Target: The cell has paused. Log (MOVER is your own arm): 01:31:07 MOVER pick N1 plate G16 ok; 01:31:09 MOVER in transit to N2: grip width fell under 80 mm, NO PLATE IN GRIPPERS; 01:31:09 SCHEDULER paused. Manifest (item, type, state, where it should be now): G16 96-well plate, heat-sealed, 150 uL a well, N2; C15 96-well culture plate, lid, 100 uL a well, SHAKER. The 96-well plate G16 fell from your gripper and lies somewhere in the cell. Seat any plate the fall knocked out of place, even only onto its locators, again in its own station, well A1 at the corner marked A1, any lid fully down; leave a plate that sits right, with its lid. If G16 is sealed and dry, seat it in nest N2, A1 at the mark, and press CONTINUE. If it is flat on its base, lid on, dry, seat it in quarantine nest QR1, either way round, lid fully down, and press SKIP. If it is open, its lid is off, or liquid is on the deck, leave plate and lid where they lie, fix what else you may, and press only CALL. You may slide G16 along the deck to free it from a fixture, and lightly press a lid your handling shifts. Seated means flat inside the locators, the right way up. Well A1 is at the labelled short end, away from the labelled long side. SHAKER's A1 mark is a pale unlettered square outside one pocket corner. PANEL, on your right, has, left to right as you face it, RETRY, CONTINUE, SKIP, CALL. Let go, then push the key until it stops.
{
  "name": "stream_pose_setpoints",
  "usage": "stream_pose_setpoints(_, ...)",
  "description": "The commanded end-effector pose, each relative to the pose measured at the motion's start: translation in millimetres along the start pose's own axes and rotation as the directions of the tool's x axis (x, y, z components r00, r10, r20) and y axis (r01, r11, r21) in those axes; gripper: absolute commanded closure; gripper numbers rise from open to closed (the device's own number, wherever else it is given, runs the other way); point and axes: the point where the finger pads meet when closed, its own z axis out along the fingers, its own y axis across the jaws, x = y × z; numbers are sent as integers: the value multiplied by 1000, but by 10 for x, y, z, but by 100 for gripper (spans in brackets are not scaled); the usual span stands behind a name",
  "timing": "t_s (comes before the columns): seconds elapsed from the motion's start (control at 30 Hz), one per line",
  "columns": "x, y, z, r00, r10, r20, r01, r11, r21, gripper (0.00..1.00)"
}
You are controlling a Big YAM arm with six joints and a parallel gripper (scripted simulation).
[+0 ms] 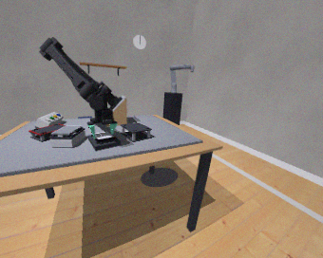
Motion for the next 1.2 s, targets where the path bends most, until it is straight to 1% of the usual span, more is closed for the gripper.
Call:
stream_pose_setpoints(0.0,239,39,179,998,-20,-56,19,1000,-16,100)
stream_pose_setpoints(1.17,285,39,226,998,-22,-59,21,1000,-16,100)
